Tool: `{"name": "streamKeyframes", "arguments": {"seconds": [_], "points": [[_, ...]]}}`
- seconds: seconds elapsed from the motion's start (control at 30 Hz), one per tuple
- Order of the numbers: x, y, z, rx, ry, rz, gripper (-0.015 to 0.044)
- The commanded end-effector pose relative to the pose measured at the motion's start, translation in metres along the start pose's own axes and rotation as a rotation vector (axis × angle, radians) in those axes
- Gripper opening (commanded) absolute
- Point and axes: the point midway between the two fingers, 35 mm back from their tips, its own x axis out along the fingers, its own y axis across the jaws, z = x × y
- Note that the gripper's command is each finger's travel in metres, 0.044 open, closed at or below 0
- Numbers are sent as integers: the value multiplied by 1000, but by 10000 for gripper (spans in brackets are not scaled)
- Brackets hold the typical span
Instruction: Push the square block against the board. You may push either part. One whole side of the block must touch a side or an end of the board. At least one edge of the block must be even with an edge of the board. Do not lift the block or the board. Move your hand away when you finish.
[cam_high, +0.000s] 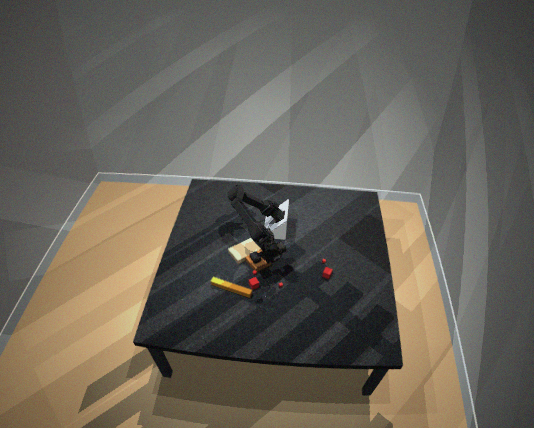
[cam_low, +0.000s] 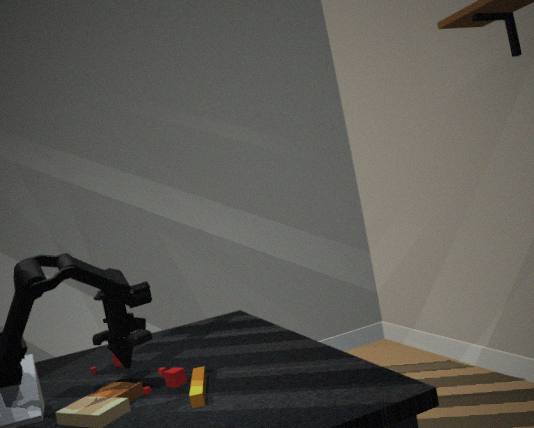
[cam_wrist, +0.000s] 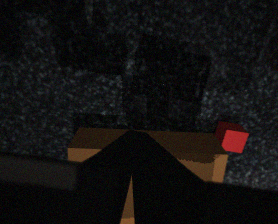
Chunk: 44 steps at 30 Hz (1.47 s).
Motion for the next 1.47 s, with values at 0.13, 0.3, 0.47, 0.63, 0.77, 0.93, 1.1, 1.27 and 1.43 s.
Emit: {"name": "streamKeyframes", "arguments": {"seconds": [0.13,0.3,0.47,0.63,0.77,0.93,1.1,1.27,1.43], "points": [[2,-9,6,-122,5,-1,0],[54,-9,5,-122,7,-4,0],[57,-9,4,-122,7,-4,0],[57,-10,1,-122,7,-4,0],[57,-11,-2,-122,7,-4,0],[56,-11,-6,-122,7,-3,0],[56,-12,-10,-122,7,-3,0],[56,-13,-10,-122,7,-3,0],[56,-12,-3,-122,7,-3,0]]}}
